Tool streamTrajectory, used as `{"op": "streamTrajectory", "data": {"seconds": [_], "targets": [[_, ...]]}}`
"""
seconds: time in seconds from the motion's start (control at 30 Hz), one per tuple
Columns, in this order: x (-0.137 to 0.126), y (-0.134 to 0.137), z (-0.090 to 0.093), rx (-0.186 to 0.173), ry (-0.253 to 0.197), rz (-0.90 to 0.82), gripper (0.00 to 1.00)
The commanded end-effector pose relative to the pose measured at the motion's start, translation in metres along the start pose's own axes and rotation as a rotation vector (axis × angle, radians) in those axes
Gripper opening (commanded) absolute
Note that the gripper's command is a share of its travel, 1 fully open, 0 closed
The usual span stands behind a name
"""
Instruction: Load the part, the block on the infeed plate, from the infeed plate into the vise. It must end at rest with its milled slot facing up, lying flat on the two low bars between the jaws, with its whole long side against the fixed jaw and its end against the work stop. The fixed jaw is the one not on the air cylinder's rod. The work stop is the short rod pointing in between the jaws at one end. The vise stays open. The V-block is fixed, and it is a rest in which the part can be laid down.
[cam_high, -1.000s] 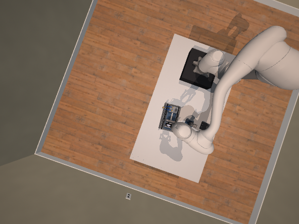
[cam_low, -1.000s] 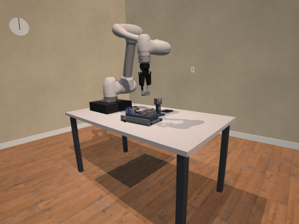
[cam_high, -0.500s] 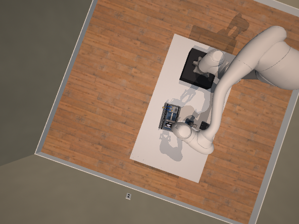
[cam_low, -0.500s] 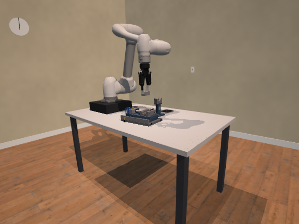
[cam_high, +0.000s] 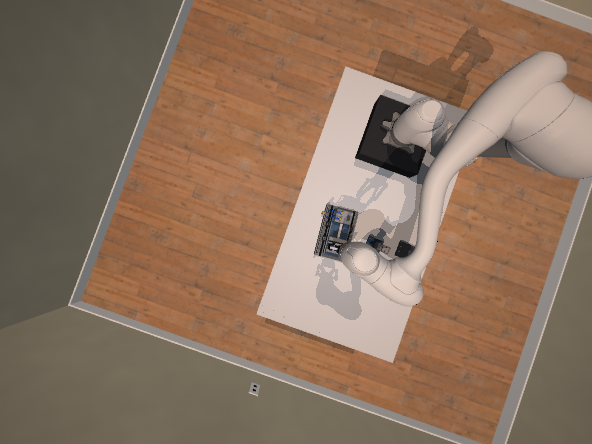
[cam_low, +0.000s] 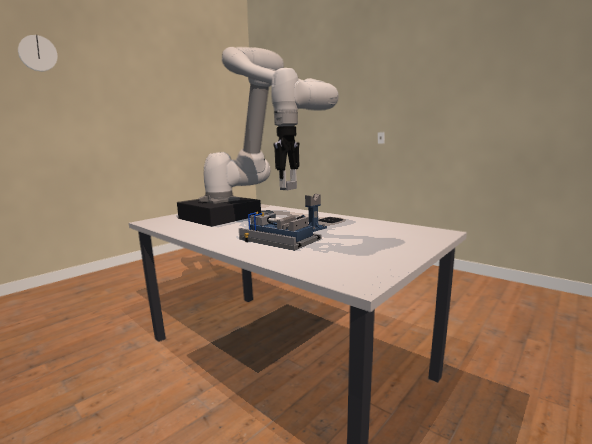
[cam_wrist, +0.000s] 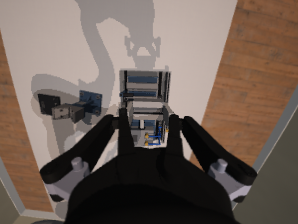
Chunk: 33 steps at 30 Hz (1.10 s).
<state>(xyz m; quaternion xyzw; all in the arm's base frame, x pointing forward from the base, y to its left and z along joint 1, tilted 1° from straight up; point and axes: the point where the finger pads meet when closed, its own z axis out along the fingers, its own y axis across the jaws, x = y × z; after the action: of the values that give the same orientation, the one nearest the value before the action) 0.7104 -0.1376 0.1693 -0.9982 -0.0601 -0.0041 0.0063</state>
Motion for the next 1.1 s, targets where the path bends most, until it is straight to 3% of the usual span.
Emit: {"op": "streamTrajectory", "data": {"seconds": [0.0,0.67,1.07], "targets": [[0.0,0.0,0.001,0.0,0.0,0.0,0.0],[0.0,0.0,0.018,0.0,0.0,0.0,0.0],[0.0,0.0,0.04,0.0,0.0,0.0,0.0]]}}
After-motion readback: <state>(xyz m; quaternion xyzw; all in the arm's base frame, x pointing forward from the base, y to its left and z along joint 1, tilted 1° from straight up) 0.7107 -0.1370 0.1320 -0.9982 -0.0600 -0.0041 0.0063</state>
